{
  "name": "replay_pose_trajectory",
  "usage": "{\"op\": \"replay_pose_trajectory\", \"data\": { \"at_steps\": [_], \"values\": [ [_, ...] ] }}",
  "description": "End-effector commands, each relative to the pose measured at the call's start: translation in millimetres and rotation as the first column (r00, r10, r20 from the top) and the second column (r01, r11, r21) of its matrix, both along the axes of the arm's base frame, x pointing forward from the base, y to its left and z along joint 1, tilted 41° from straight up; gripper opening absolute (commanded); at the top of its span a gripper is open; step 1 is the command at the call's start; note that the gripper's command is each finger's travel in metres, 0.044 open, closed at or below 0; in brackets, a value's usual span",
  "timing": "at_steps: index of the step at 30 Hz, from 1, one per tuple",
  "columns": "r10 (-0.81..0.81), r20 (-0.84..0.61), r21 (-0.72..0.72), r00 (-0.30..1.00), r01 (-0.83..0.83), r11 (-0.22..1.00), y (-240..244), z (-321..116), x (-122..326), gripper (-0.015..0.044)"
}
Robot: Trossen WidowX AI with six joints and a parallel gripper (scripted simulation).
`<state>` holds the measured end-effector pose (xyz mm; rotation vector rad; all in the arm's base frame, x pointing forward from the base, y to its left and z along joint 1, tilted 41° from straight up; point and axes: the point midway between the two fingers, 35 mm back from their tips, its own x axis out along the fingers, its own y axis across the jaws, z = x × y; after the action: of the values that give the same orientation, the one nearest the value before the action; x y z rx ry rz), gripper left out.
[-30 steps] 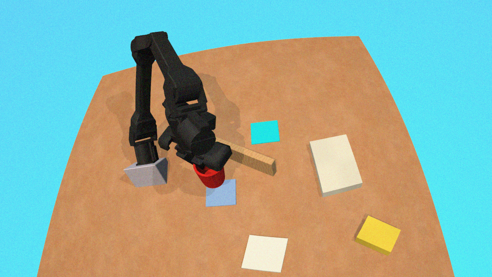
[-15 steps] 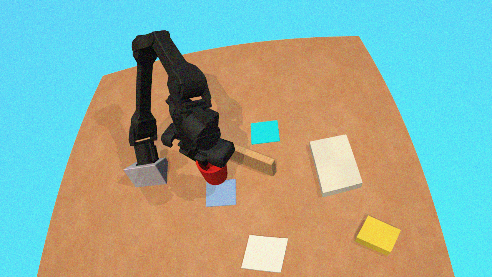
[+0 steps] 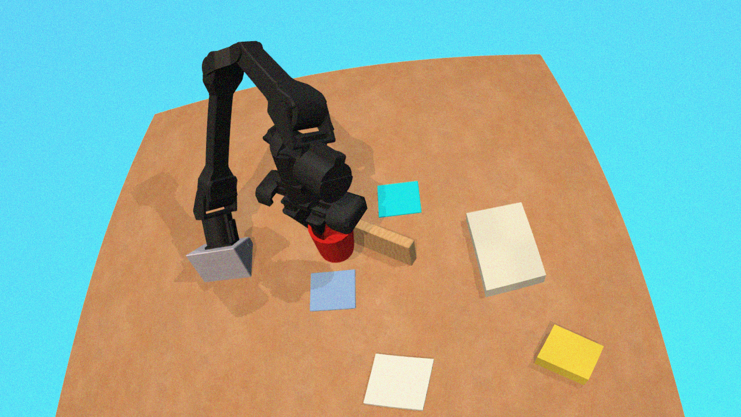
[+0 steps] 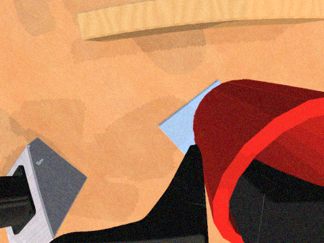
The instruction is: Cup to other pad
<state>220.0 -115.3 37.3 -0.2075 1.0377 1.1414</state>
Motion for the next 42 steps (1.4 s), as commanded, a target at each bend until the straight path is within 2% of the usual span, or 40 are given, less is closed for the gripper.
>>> {"op": "replay_pose_trajectory", "data": {
  "at_steps": [1,42],
  "values": [
    [-0.004,0.003,0.0,1.0,0.004,1.0,6,7,7,0.0],
    [-0.004,0.006,0.004,1.0,0.004,1.0,69,65,70,0.0]
  ]
}}
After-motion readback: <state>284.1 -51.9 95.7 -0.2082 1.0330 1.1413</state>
